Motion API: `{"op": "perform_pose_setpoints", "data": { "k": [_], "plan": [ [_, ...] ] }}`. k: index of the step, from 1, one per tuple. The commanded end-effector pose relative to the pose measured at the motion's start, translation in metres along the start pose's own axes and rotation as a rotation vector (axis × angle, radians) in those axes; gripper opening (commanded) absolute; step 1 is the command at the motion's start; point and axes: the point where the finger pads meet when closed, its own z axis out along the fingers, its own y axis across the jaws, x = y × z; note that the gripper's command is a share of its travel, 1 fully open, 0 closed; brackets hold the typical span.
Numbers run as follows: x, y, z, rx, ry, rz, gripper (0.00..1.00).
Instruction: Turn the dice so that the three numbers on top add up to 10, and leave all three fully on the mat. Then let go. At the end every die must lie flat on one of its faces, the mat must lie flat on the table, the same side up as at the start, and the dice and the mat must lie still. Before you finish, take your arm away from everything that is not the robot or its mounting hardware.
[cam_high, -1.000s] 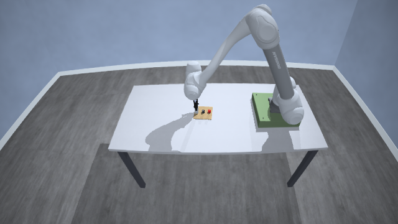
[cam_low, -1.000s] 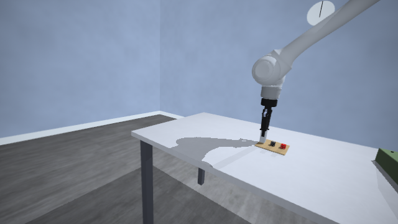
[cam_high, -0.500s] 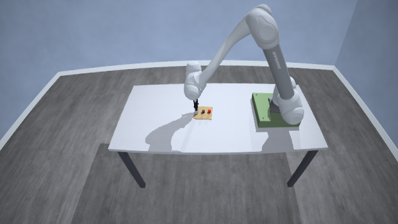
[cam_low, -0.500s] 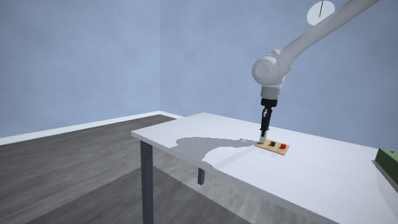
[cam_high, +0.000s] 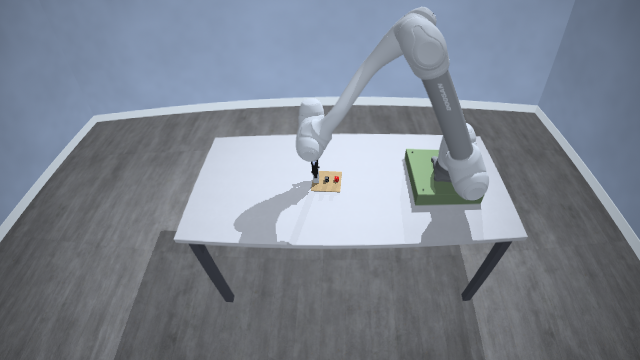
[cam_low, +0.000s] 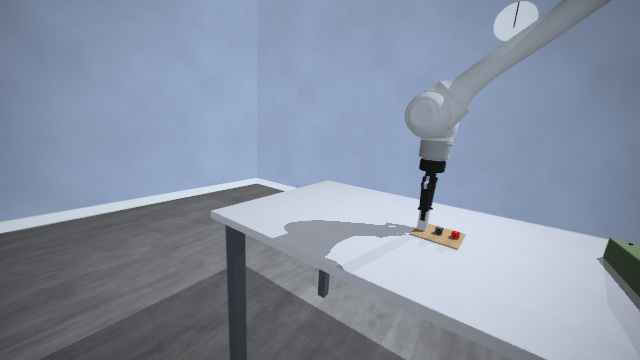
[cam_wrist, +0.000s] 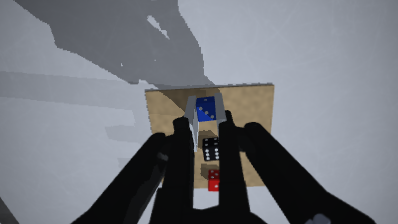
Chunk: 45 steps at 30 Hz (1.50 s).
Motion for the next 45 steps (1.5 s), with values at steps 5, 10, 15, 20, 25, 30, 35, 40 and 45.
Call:
{"op": "perform_pose_setpoints", "data": {
  "k": [5,10,15,20,25,30,35,40,45],
  "plan": [
    [0.0000,0.0000,0.0006,0.000,0.000,0.000,0.09],
    [0.0000,0.0000,0.0006,0.000,0.000,0.000,0.09],
    [0.0000,0.0000,0.0006,0.000,0.000,0.000,0.09],
    [0.0000,0.0000,0.0006,0.000,0.000,0.000,0.09],
    [0.0000,0.0000,0.0006,0.000,0.000,0.000,0.09],
    [0.0000,0.0000,0.0006,0.000,0.000,0.000,0.09],
    [0.0000,0.0000,0.0006,0.000,0.000,0.000,0.09],
    [0.0000,0.0000,0.0006,0.000,0.000,0.000,0.12],
    [0.0000,0.0000,0.0006,0.000,0.000,0.000,0.14]
  ]
}}
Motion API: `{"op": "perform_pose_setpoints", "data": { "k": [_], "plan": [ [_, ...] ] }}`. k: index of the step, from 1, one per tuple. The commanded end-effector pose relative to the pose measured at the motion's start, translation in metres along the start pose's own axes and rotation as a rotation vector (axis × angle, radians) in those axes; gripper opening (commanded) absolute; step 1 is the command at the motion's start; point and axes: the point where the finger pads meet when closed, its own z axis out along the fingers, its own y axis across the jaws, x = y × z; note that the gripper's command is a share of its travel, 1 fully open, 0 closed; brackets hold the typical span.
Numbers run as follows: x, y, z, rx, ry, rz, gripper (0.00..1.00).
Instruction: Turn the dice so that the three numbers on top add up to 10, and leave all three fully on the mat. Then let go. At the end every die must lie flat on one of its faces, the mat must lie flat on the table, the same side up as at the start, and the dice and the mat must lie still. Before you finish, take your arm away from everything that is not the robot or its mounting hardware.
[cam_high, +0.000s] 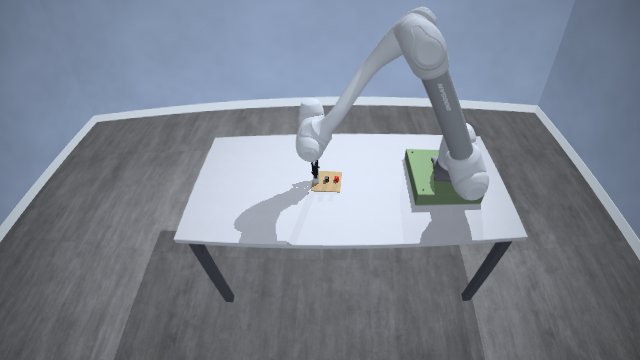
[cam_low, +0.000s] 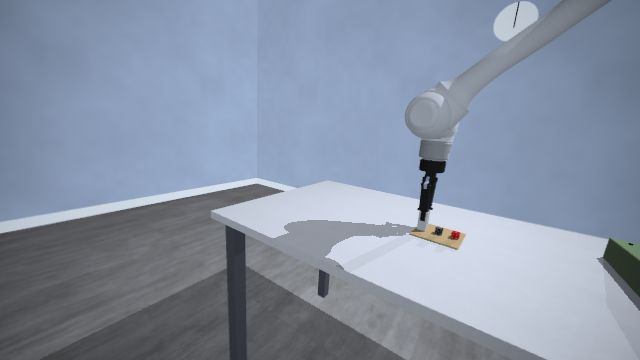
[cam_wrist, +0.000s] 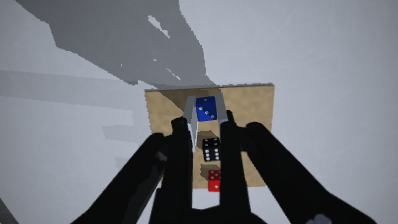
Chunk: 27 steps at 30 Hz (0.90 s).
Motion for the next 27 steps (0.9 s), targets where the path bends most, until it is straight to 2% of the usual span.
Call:
{"op": "perform_pose_setpoints", "data": {
  "k": [1,9,22,27],
  "plan": [
    [0.000,0.000,0.000,0.000,0.000,0.000,0.14],
    [0.000,0.000,0.000,0.000,0.000,0.000,0.21],
    [0.000,0.000,-0.001,0.000,0.000,0.000,0.21],
    [0.000,0.000,-0.010,0.000,0.000,0.000,0.21]
  ]
}}
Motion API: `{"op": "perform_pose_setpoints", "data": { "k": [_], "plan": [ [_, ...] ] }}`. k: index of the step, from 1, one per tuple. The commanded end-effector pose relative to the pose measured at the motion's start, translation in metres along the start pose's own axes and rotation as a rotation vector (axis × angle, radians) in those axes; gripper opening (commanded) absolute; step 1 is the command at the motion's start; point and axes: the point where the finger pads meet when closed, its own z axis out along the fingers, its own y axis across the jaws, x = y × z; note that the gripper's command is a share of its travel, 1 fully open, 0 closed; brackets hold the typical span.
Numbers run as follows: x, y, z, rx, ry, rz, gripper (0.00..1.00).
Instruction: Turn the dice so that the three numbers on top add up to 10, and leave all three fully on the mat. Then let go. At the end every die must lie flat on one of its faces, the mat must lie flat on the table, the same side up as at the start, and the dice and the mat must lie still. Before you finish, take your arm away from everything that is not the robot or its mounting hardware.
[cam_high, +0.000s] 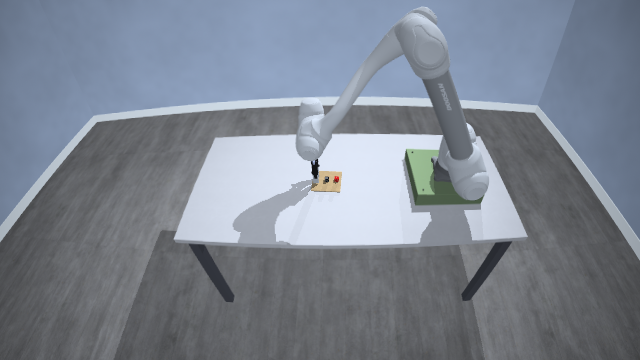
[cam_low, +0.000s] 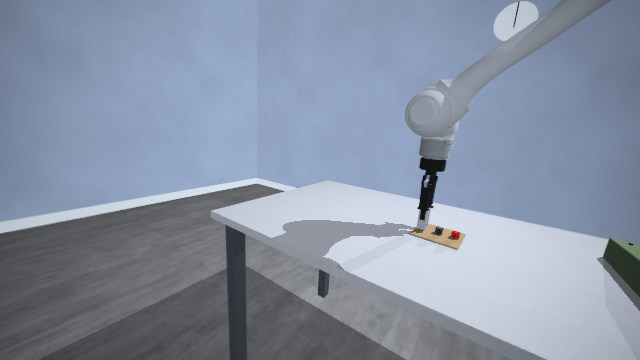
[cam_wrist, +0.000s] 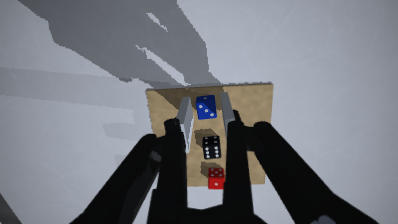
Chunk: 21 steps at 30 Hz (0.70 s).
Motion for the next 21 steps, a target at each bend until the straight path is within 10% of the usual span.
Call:
{"op": "perform_pose_setpoints", "data": {
  "k": [1,21],
  "plan": [
    [0.000,0.000,-0.009,0.000,0.000,0.000,0.21],
    [0.000,0.000,-0.085,0.000,0.000,0.000,0.21]
  ]
}}
